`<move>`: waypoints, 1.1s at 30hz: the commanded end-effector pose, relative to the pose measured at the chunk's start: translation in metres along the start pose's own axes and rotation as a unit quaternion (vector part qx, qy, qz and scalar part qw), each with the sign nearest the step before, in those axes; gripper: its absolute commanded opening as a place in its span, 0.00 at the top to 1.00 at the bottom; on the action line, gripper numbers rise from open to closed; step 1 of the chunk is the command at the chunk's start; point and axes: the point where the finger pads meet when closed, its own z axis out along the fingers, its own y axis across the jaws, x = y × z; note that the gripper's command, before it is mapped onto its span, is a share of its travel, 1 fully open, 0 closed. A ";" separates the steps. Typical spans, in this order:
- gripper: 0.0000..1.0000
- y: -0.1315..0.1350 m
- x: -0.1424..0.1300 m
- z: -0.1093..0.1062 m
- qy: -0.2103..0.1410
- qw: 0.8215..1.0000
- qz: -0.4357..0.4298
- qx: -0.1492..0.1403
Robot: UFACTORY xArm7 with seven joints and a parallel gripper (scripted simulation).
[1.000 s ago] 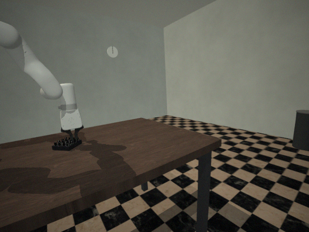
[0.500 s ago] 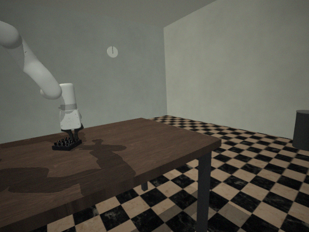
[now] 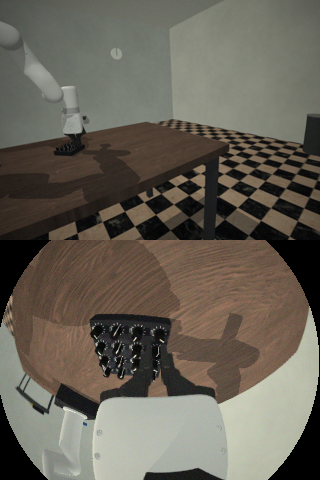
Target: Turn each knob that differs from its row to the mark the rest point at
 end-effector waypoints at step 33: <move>0.92 0.001 0.001 -0.002 0.001 0.995 0.102 -0.003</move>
